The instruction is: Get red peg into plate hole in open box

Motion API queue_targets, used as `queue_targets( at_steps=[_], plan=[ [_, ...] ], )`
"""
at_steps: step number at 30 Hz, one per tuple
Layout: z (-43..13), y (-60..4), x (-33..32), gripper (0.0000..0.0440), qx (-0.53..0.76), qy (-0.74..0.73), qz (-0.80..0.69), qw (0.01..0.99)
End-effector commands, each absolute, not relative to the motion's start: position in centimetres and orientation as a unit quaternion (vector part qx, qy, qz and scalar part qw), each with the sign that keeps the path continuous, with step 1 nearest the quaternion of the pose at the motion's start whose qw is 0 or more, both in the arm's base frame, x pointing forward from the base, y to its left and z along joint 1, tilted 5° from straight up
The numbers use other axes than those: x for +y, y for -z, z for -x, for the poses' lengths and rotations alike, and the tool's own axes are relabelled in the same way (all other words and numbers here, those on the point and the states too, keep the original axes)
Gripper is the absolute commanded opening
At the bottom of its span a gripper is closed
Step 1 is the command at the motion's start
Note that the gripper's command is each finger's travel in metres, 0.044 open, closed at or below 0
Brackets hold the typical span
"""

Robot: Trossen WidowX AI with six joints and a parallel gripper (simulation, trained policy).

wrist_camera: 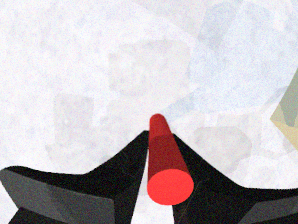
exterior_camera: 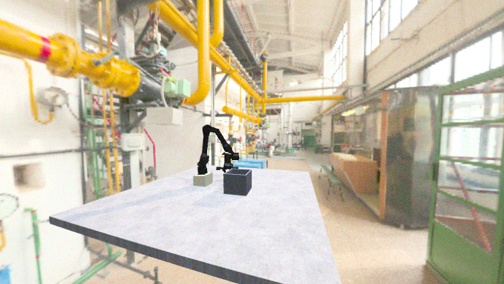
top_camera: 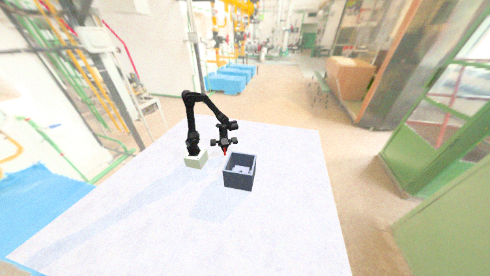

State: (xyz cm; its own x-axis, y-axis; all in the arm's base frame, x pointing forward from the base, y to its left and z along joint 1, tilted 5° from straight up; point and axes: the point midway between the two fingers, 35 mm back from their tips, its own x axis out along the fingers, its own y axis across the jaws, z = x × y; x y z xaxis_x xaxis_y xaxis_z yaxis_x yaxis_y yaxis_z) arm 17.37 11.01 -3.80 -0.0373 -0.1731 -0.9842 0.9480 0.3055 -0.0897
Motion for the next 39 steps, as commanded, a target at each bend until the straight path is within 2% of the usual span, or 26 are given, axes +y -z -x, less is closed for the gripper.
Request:
queue_targets(
  at_steps=[1, 27, 39],
  plan=[
    [-17.9, 3.8, 11.3, 0.0001, 0.546, 0.464, -0.359, 0.598],
    [-23.4, -3.3, 12.6, 0.0000, 0.507, 0.408, -0.461, 0.604],
    [-26.7, -8.0, 10.8, 0.0000, 0.477, 0.391, -0.485, 0.620]
  ],
)
